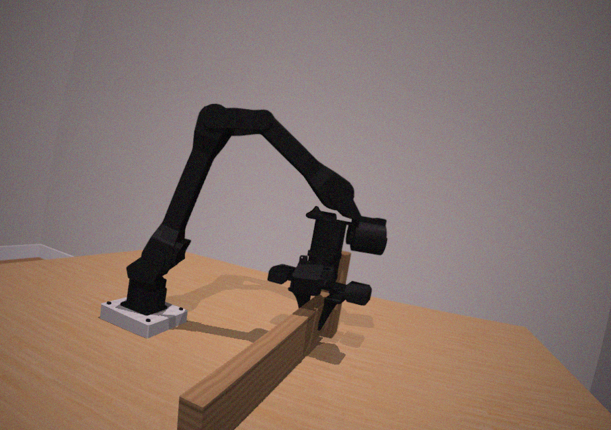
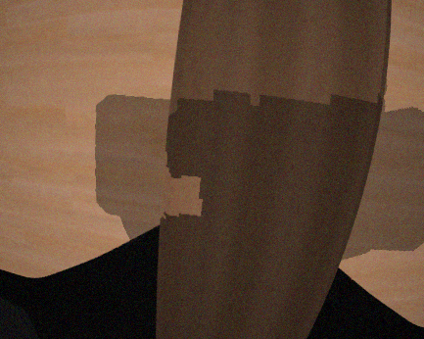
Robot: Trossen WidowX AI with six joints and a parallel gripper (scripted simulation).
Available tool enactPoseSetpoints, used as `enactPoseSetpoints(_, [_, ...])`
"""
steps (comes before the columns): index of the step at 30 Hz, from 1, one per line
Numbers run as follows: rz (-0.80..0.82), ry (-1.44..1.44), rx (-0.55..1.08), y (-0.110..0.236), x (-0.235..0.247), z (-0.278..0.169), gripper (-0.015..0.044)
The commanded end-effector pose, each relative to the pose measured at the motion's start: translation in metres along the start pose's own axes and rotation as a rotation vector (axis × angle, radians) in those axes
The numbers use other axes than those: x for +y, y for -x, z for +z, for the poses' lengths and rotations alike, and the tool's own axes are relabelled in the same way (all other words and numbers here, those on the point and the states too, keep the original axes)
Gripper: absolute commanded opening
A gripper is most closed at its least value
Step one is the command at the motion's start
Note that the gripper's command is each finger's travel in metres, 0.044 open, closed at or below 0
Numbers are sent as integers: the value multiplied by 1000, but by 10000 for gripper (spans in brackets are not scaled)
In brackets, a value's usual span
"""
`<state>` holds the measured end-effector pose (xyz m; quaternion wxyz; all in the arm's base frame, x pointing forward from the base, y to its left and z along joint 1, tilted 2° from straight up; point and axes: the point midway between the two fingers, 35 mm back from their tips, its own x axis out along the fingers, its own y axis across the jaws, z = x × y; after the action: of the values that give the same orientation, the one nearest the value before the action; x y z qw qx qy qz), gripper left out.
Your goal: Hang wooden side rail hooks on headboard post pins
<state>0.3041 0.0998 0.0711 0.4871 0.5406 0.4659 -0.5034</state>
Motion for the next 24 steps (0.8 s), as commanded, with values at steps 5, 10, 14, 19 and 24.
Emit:
enactPoseSetpoints(5, [4, -6, 6, 2, 0, -2, 0])
enactPoseSetpoints(10, [4, -6, 6, 3, 1, -2, 0])
enactPoseSetpoints(14, [4, -6, 6, 3, 1, -3, 0])
enactPoseSetpoints(19, [4, -6, 6, 3, 1, -3, 0])
enactPoseSetpoints(24, [5, -6, 6, 4, 2, -4, 0])
